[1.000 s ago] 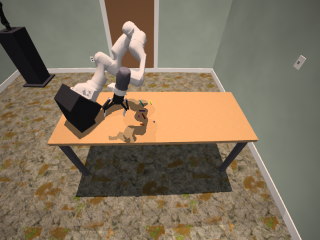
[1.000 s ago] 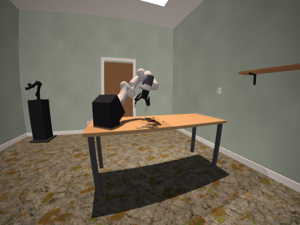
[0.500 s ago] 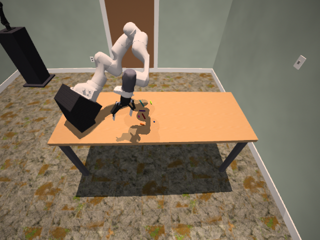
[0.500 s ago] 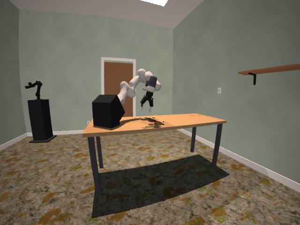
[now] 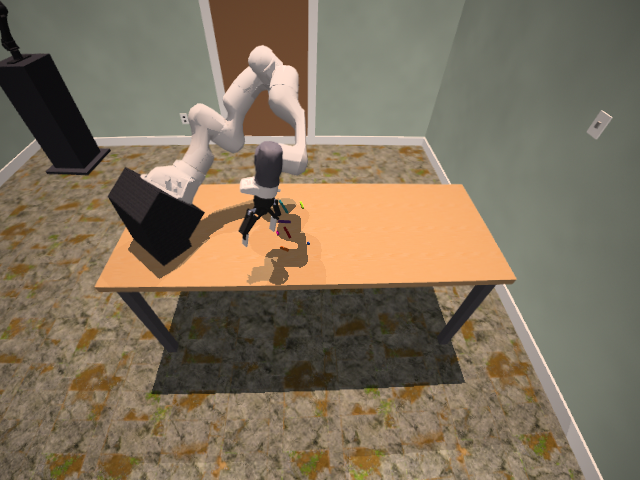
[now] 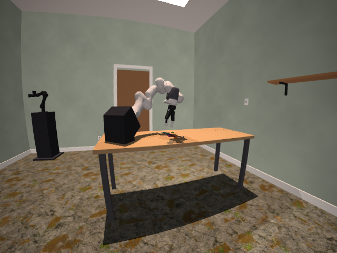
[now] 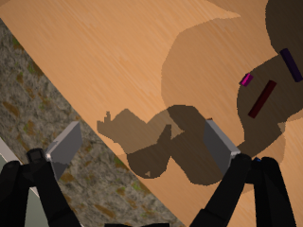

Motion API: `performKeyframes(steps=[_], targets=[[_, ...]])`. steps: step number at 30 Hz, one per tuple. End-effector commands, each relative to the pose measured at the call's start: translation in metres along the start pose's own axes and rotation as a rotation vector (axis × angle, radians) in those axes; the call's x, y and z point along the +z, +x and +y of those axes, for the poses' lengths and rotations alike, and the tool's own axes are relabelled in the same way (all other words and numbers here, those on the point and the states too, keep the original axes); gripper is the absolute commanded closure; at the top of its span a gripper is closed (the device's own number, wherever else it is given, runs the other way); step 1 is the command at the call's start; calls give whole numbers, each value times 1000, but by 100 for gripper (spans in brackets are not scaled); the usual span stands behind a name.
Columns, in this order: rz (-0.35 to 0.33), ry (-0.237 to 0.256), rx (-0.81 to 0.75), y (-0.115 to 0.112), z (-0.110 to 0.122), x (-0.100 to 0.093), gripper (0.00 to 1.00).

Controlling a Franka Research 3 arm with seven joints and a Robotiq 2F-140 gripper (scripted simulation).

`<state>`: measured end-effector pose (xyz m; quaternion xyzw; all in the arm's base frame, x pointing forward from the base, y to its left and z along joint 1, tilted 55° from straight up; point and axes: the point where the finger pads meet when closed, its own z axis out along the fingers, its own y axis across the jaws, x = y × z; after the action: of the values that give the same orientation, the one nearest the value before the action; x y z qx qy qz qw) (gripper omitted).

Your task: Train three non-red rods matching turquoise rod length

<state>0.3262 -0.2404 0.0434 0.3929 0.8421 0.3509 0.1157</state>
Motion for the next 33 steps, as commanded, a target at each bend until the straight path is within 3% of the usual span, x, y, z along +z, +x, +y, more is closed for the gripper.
performKeyframes(steps=[1,9,10,22,25,26,33], targets=[[-20,-32,-163,-11,16,4,0],[-38,-52,-251,-23,35,7,0],[-51,-65,-311,-32,48,10,0],[-98,-111,-510,-57,94,17,0],[-98,-111,-510,-57,94,17,0],[-114,-125,-571,-64,109,20,0],[-141,-148,-670,-74,134,23,0]])
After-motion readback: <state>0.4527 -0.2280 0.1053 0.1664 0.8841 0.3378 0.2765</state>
